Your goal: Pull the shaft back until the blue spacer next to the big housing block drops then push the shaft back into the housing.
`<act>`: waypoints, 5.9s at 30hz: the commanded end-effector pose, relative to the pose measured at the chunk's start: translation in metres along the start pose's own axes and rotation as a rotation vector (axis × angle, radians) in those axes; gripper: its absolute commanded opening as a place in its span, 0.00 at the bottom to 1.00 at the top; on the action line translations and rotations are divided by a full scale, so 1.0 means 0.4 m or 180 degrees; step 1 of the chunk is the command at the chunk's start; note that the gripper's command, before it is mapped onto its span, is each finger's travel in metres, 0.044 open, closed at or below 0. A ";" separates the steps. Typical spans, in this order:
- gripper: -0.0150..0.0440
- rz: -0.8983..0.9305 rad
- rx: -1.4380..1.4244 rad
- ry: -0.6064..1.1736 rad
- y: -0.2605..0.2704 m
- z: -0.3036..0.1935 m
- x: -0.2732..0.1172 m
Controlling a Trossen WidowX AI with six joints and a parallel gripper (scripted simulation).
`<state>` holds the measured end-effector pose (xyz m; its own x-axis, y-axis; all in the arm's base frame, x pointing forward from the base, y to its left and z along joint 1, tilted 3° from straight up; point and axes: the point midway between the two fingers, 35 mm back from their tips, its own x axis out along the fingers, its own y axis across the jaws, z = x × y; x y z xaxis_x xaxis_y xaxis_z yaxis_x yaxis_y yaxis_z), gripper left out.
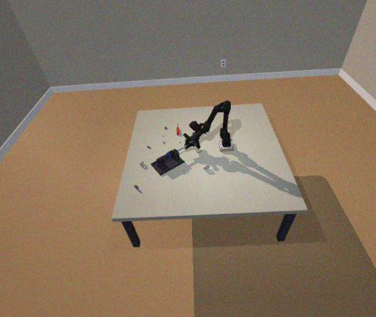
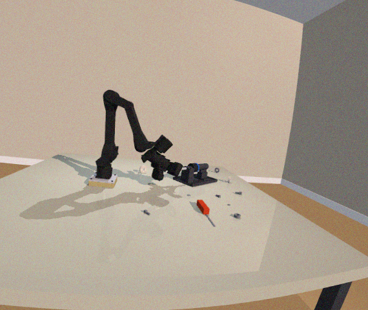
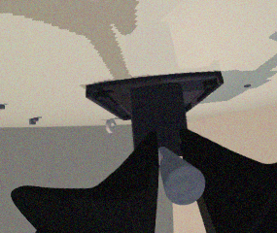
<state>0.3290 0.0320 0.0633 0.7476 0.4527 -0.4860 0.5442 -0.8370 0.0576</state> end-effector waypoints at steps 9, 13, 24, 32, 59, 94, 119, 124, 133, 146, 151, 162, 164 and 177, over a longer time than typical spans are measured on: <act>0.25 -0.0001 -0.0020 0.0003 0.000 0.001 -0.003; 0.25 -0.0001 -0.0020 0.0003 0.000 0.001 -0.004; 0.25 0.0000 0.0001 -0.0001 0.000 0.003 -0.004; 0.25 0.0000 0.0001 -0.0001 0.000 0.003 -0.004; 0.25 -0.0001 -0.0020 0.0005 -0.001 -0.009 0.015; 0.25 -0.0001 -0.0019 0.0009 -0.001 -0.025 0.043; 0.25 -0.0001 -0.0019 0.0011 -0.002 -0.037 0.063; 0.25 -0.0001 -0.0019 0.0012 -0.002 -0.040 0.067; 0.25 -0.0001 -0.0019 0.0013 -0.002 -0.044 0.074; 0.25 -0.0001 -0.0019 0.0014 -0.002 -0.050 0.084; 0.25 -0.0001 -0.0019 0.0015 -0.002 -0.053 0.088; 0.25 -0.0001 -0.0019 0.0016 -0.002 -0.058 0.097; 0.25 -0.0001 -0.0019 0.0016 -0.002 -0.059 0.098; 0.25 -0.0001 -0.0019 0.0018 -0.002 -0.065 0.108</act>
<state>0.3697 0.0585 0.0654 0.7518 0.4514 -0.4808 0.5453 -0.8354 0.0684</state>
